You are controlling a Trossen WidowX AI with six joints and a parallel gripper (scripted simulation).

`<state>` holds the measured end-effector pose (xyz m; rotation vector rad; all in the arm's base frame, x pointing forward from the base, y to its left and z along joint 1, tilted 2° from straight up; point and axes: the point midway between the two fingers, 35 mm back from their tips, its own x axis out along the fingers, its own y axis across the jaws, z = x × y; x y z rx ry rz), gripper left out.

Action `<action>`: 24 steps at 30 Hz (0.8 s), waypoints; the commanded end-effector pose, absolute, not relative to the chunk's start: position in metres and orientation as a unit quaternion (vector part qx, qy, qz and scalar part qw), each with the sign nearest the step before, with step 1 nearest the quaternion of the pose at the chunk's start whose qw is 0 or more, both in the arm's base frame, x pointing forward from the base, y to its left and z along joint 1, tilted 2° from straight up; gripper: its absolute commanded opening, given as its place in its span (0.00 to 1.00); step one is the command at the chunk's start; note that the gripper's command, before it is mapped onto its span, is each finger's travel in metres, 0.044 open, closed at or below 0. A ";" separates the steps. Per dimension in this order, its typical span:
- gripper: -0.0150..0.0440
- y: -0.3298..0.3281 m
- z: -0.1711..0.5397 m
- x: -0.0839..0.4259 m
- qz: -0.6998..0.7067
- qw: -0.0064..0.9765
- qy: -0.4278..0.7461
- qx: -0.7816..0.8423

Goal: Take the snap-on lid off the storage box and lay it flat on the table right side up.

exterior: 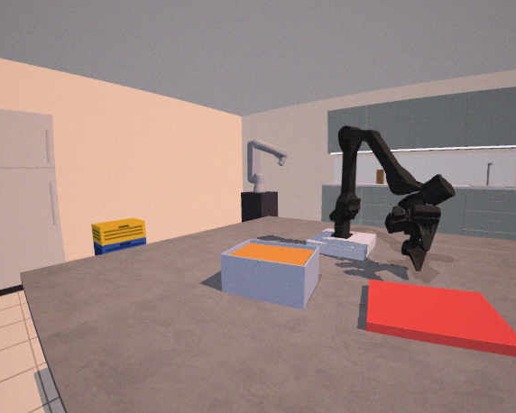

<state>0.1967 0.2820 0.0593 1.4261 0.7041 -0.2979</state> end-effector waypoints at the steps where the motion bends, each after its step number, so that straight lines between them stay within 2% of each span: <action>1: 1.00 0.278 0.058 0.189 -0.135 0.690 0.313 0.639; 24: 1.00 0.276 0.092 0.173 -0.135 0.690 0.313 0.639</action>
